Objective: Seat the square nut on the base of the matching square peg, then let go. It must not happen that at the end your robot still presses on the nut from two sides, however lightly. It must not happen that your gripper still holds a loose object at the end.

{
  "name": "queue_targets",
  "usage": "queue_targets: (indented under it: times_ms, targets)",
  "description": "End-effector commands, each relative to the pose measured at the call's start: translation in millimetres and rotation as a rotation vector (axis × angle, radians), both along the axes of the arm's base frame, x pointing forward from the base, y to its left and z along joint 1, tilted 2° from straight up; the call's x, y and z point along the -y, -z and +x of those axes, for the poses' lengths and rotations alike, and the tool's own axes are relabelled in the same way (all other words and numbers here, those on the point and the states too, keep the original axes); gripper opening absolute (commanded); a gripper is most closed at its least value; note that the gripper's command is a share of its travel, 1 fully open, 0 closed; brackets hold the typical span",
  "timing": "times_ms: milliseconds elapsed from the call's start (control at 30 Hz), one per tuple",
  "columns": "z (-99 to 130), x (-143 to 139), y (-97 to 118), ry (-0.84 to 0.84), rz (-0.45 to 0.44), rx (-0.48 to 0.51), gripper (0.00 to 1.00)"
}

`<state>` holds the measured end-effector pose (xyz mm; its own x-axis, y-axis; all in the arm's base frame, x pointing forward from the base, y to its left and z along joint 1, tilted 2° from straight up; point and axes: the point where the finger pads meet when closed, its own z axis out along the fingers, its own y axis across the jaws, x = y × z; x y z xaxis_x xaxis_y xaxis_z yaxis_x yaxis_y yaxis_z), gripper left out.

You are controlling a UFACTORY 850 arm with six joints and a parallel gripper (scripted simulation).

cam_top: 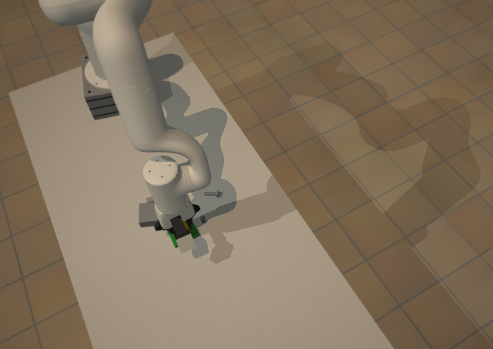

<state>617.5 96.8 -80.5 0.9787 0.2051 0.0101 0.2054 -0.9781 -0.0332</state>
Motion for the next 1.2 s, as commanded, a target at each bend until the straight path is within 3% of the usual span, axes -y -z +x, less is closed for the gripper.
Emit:
queue_targets:
  times_ms: [0,667,700,1167]
  targets:
    - [-0.1,-0.1,1.6,0.000,0.000,-0.001,0.00]
    - [-0.1,-0.1,1.6,0.000,0.000,-0.001,0.00]
    - [-0.1,-0.1,1.6,0.000,0.000,-0.001,1.00]
    - [-0.1,-0.1,1.6,0.000,0.000,-0.001,1.00]
